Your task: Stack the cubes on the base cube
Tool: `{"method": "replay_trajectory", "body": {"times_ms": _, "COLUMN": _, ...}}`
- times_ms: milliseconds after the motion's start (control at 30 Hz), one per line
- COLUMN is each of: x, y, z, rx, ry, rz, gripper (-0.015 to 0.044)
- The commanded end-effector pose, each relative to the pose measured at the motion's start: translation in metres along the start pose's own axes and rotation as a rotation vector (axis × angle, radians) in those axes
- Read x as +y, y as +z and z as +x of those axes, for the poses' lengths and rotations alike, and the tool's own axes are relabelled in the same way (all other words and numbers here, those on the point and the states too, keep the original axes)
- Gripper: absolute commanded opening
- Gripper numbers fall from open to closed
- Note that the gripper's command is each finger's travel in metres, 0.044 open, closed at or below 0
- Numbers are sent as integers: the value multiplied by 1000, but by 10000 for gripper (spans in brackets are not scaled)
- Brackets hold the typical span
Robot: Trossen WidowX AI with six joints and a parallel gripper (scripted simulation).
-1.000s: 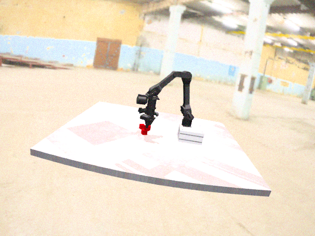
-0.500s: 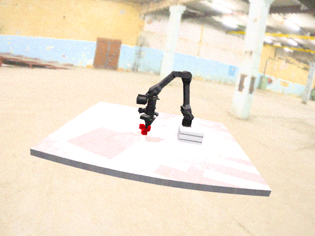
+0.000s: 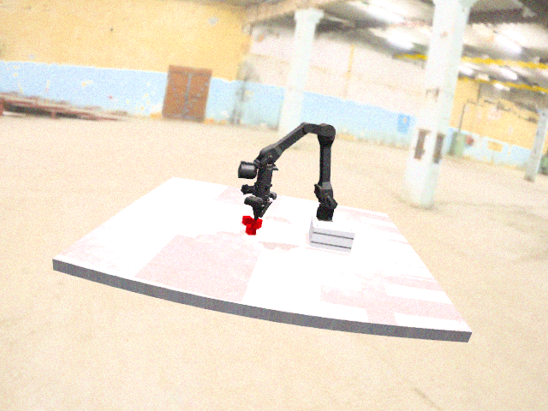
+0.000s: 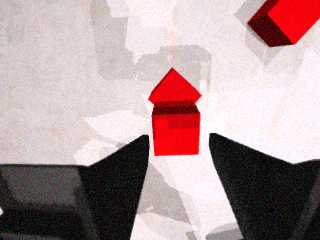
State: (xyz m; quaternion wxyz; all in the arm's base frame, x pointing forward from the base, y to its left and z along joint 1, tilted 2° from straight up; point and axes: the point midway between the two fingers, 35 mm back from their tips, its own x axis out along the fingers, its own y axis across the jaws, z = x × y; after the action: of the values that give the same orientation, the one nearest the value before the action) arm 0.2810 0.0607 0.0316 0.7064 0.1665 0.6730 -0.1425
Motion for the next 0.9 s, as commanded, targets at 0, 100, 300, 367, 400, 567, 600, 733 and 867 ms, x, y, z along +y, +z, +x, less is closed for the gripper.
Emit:
{"method": "replay_trajectory", "body": {"times_ms": 0, "x": 1, "y": 2, "z": -8, "rx": -9, "ry": 7, "rz": 0, "gripper": 205}}
{"method": "replay_trajectory", "body": {"times_ms": 100, "x": 1, "y": 2, "z": -12, "rx": -9, "ry": 7, "rz": 0, "gripper": 205}}
{"method": "replay_trajectory", "body": {"times_ms": 300, "x": 1, "y": 2, "z": -18, "rx": -9, "ry": 7, "rz": 0, "gripper": 205}}
{"method": "replay_trajectory", "body": {"times_ms": 367, "x": 1, "y": 2, "z": -18, "rx": -9, "ry": 7, "rz": 0, "gripper": 205}}
{"method": "replay_trajectory", "body": {"times_ms": 400, "x": 1, "y": 2, "z": -18, "rx": -9, "ry": 7, "rz": 0, "gripper": 205}}
{"method": "replay_trajectory", "body": {"times_ms": 567, "x": -10, "y": 16, "z": -22, "rx": -6, "ry": 1, "rz": -130, "gripper": 265}}
{"method": "replay_trajectory", "body": {"times_ms": 600, "x": -14, "y": 20, "z": -24, "rx": -6, "ry": 0, "rz": -167, "gripper": 265}}
{"method": "replay_trajectory", "body": {"times_ms": 733, "x": -28, "y": 36, "z": -31, "rx": -8, "ry": -2, "rz": -316, "gripper": 265}}
{"method": "replay_trajectory", "body": {"times_ms": 867, "x": -44, "y": 51, "z": -39, "rx": -10, "ry": -5, "rz": -465, "gripper": 265}}
